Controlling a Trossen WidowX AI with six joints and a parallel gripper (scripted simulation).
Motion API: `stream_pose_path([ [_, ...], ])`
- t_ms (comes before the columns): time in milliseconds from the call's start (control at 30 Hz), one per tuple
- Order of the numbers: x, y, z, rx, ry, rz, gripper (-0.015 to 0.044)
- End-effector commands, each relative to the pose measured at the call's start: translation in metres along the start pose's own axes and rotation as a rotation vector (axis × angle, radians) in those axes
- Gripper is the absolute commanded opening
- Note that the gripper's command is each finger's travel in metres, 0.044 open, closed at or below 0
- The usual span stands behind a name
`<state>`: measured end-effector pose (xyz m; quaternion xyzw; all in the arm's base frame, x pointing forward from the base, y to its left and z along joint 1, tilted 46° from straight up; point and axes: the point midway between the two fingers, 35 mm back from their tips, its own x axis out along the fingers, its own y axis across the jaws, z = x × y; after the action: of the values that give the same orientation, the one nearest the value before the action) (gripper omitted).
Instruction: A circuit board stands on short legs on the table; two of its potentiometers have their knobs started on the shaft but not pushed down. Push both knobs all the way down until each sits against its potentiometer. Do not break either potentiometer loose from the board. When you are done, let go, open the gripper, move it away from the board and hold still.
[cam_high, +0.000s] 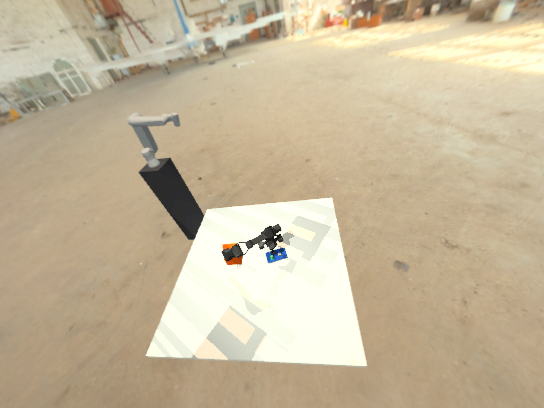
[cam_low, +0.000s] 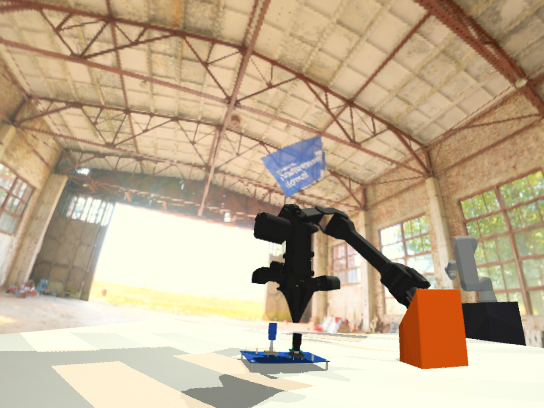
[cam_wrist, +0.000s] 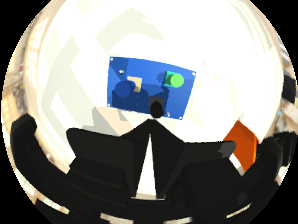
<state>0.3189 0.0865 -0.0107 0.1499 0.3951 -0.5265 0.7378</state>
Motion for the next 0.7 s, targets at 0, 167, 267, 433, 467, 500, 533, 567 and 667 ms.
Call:
stream_pose_path([
  [0, -0.0028, 0.0028, 0.0005, -0.13, 0.003, 0.003, 0.0],
  [167, -0.0045, 0.0045, 0.0018, -0.303, 0.0, 0.003, 0.0],
  [267, -0.0055, 0.0055, 0.0025, -0.407, -0.001, 0.002, 0.0],
  [433, -0.0073, 0.0072, 0.0038, -0.581, -0.003, 0.001, 0.0],
  [467, -0.0076, 0.0075, 0.004, -0.615, -0.004, 0.0, 0.0],
  [500, -0.008, 0.0078, 0.0043, -0.65, -0.004, 0.0, 0.0],
  [533, -0.0083, 0.0082, 0.0046, -0.685, -0.005, 0.0, 0.0],
  [567, -0.0086, 0.0085, 0.0048, -0.72, -0.005, -0.001, 0.0],
  [667, -0.0097, 0.0095, 0.0056, -0.824, -0.006, -0.002, 0.0],
])
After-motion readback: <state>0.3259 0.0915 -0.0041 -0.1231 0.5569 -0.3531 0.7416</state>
